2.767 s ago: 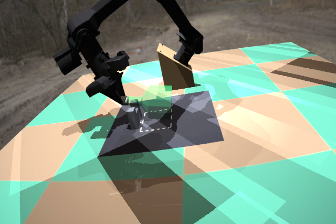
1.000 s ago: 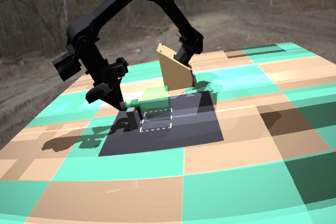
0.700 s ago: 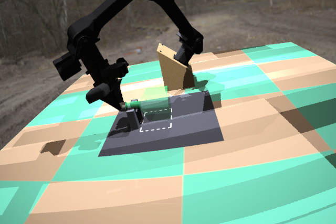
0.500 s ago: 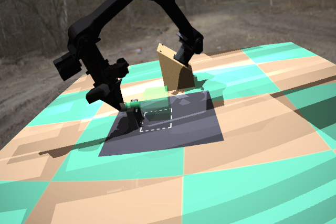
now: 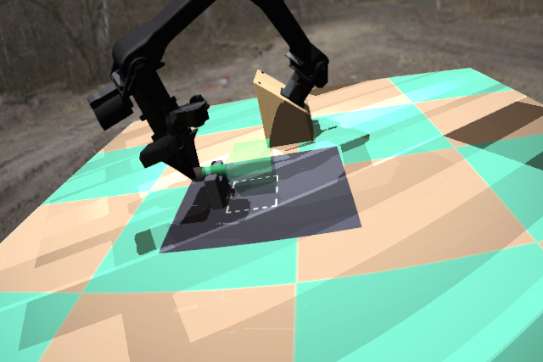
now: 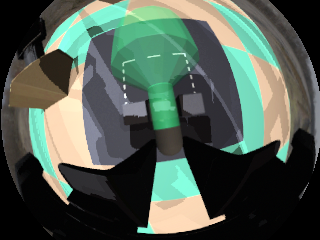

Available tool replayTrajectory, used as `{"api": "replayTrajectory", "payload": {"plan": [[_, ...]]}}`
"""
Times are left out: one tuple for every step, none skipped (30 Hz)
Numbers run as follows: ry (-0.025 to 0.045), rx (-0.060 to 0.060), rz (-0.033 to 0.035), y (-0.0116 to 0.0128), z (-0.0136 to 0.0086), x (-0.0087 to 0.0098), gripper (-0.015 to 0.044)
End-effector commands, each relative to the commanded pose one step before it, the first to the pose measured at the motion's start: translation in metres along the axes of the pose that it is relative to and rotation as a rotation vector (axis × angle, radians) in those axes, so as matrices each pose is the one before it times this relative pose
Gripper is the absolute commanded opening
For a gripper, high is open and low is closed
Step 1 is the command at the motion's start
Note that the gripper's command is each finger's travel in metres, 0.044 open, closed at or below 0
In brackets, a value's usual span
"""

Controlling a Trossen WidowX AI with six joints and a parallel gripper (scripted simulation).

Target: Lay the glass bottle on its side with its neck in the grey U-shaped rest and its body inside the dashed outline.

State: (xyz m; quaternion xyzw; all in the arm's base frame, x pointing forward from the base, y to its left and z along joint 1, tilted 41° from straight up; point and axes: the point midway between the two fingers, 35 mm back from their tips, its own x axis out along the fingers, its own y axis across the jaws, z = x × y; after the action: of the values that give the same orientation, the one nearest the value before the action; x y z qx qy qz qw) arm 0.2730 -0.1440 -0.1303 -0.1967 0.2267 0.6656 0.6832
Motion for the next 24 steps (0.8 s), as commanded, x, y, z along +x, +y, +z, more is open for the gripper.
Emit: {"api": "replayTrajectory", "payload": {"plan": [[0.0,0.0,0.0,0.0,0.0,0.0,0.0107],[0.0,0.0,0.0,0.0,0.0,0.0,0.0107],[0.0,0.0,0.0,0.0,0.0,0.0,0.0107],[0.0,0.0,0.0,0.0,0.0,0.0,0.0107],[0.0,0.0,0.0,0.0,0.0,0.0,0.0107],[0.0,0.0,0.0,0.0,0.0,0.0,0.0107],[0.0,0.0,0.0,0.0,0.0,0.0,0.0107],[0.0,0.0,0.0,0.0,0.0,0.0,0.0107],[0.0,0.0,0.0,0.0,0.0,0.0,0.0107],[0.0,0.0,0.0,0.0,0.0,0.0,0.0107],[0.0,0.0,0.0,0.0,0.0,0.0,0.0107],[0.0,0.0,0.0,0.0,0.0,0.0,0.0107],[0.0,0.0,0.0,0.0,0.0,0.0,0.0134],[0.0,0.0,0.0,0.0,0.0,0.0,0.016],[0.0,0.0,0.0,0.0,0.0,0.0,0.0186],[0.0,0.0,0.0,0.0,0.0,0.0,0.0212],[0.0,0.0,0.0,0.0,0.0,0.0,0.0239],[0.0,0.0,0.0,0.0,0.0,0.0,0.0265],[0.0,0.0,0.0,0.0,0.0,0.0,0.0291],[0.0,0.0,0.0,0.0,0.0,0.0,0.0317],[0.0,0.0,0.0,0.0,0.0,0.0,0.0344],[0.0,0.0,0.0,0.0,0.0,0.0,0.037],[0.0,0.0,0.0,0.0,0.0,0.0,0.0396],[0.0,0.0,0.0,0.0,0.0,0.0,0.0422]]}}
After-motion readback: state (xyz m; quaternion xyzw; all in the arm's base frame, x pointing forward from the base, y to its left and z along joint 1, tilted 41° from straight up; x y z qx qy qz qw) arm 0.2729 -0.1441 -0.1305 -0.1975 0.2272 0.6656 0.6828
